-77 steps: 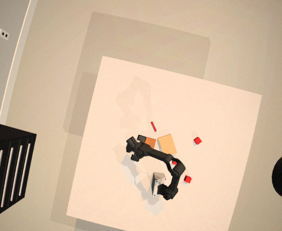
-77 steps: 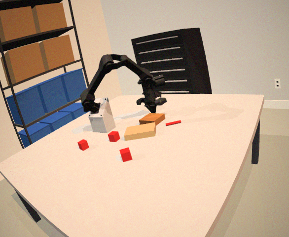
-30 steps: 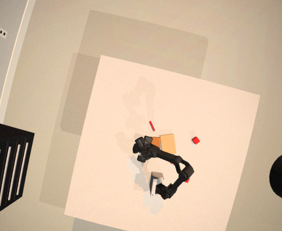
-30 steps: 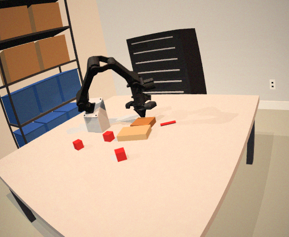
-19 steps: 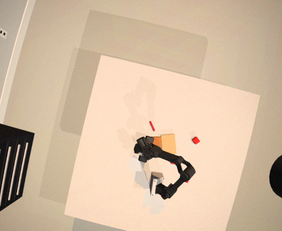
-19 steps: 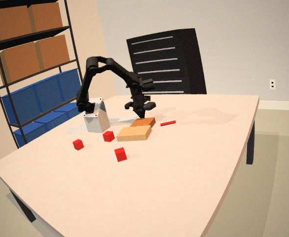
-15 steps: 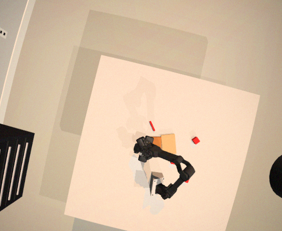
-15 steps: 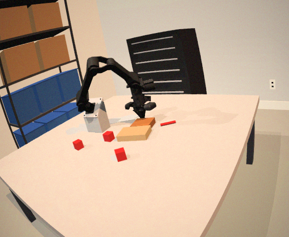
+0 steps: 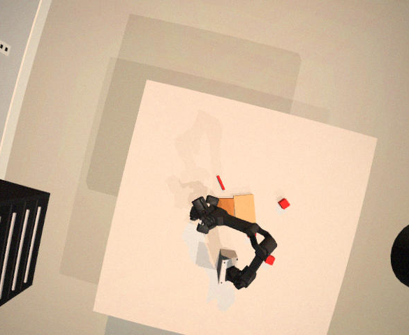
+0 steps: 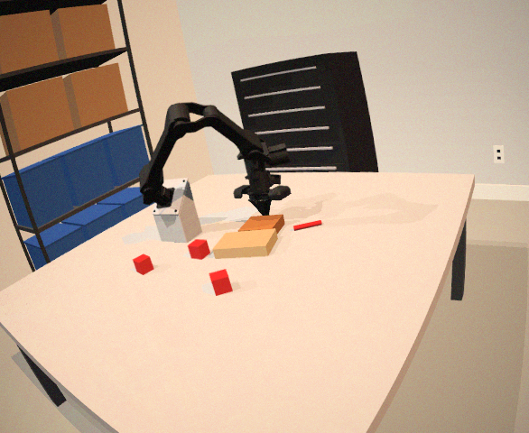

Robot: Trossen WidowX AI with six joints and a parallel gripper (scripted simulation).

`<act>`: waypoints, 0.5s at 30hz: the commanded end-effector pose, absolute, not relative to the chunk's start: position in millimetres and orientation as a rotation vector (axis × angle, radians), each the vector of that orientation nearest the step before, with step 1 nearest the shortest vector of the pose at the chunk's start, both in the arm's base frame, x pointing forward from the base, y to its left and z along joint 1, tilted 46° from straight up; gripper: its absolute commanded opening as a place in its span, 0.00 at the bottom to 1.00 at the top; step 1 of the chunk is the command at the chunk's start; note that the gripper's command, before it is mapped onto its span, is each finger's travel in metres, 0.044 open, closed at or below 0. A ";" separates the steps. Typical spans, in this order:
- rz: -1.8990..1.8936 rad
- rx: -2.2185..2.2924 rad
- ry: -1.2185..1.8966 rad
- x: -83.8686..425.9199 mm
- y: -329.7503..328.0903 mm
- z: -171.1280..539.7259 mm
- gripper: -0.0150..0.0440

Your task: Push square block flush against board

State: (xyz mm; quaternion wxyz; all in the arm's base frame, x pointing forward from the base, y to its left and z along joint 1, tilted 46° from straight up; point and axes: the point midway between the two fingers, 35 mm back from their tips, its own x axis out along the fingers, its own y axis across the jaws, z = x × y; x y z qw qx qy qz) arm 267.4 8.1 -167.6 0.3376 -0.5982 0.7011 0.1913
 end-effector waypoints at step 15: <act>0.498 -1.557 1.827 273.6 31.0 -175.1 0.25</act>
